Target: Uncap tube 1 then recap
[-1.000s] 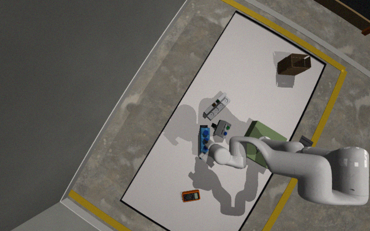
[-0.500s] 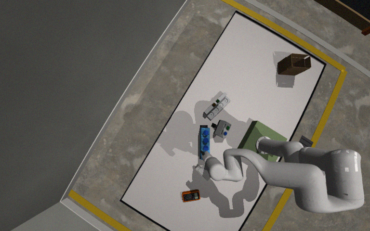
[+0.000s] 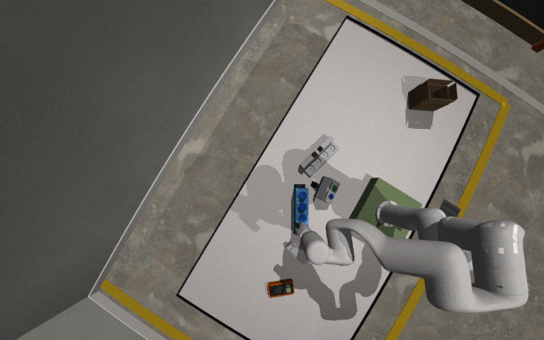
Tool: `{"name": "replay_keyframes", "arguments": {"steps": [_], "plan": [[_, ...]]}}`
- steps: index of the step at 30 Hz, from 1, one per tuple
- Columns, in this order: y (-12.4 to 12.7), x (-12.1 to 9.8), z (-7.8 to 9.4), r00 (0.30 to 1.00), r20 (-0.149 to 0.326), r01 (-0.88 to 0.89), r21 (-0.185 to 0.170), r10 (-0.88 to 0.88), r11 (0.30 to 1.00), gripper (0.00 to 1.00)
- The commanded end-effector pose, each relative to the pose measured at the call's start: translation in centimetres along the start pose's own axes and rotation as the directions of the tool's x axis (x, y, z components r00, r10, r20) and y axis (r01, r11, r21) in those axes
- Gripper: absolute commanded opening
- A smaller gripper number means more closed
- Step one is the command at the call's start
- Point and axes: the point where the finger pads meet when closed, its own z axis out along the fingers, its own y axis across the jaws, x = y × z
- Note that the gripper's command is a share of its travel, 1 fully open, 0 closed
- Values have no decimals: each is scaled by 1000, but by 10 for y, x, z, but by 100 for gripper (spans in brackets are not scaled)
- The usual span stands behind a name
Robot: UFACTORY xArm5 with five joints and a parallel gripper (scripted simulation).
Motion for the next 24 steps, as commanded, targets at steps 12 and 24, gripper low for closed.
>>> {"name": "replay_keyframes", "arguments": {"steps": [12,24], "plan": [[1,1,16,1000,0,0,-6,0,1000,46],[1,1,22,1000,0,0,-6,0,1000,46]]}}
